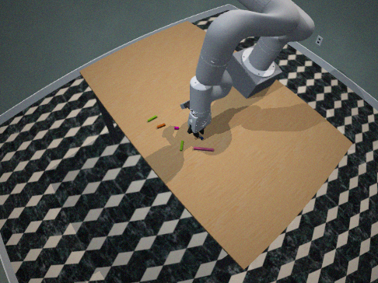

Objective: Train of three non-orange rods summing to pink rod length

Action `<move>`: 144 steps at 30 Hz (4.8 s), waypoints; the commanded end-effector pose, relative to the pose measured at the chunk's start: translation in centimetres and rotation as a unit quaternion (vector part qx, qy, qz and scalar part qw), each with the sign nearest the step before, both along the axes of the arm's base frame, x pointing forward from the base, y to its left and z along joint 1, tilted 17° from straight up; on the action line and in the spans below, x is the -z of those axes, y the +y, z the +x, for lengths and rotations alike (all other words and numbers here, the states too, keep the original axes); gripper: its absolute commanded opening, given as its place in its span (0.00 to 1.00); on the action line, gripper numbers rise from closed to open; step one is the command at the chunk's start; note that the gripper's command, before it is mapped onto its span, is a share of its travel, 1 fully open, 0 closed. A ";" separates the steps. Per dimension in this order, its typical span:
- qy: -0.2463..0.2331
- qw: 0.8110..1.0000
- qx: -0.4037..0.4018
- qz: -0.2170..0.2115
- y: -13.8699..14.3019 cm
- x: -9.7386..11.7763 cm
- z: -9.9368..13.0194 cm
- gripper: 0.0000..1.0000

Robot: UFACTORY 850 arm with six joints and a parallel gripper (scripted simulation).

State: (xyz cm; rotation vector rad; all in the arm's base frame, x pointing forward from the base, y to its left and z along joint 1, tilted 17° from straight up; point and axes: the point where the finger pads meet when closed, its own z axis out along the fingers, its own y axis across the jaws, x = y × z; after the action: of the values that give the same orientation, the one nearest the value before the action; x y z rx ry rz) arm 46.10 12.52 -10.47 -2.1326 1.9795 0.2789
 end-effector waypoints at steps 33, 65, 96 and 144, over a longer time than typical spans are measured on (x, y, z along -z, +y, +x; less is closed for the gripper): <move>0.000 1.000 0.000 0.000 -2.3 -7.8 0.0 1.00; 0.075 0.965 0.251 0.006 -1.5 -6.4 6.3 1.00; 0.112 0.919 0.378 0.004 -1.3 -5.6 9.4 0.24; 0.112 0.919 0.378 0.004 -0.7 -3.7 9.5 0.24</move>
State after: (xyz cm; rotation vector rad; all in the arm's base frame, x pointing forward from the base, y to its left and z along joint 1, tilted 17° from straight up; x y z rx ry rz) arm 55.51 11.70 -6.56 -1.2117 2.7342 0.3939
